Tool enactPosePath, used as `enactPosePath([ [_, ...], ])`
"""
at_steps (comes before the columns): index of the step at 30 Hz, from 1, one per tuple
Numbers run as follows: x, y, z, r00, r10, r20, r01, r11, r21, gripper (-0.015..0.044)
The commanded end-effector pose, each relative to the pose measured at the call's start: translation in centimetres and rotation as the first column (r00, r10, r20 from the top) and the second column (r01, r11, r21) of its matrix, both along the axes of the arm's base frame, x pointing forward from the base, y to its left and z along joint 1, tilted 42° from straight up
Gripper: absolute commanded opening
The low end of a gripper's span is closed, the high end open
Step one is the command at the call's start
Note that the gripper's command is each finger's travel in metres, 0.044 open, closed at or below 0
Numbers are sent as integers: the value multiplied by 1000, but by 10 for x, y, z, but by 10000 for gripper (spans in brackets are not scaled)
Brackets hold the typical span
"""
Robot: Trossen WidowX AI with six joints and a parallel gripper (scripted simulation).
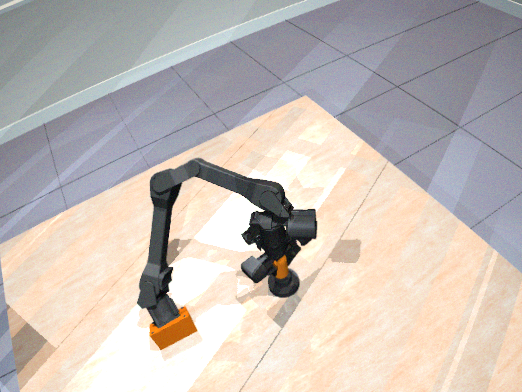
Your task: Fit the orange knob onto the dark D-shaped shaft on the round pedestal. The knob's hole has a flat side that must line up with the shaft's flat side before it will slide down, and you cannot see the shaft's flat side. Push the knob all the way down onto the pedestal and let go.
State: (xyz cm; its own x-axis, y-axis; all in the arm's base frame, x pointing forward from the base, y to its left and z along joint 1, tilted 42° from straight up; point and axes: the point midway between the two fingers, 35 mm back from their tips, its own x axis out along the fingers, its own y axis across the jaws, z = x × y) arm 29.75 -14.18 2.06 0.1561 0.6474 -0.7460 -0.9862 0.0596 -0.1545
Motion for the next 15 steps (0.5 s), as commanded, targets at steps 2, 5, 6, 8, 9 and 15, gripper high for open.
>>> enactPosePath([
  [2,1,-1,4,992,95,87,-92,995,-30,0],
  [5,2,-1,4,986,126,113,-122,992,-39,0],
  [6,3,-1,4,986,126,113,-122,992,-39,0],
  [8,3,-1,3,986,126,113,-122,992,-39,0],
  [9,3,-1,3,986,126,113,-122,992,-39,0],
  [15,3,-1,1,986,126,113,-122,992,-39,0],
])
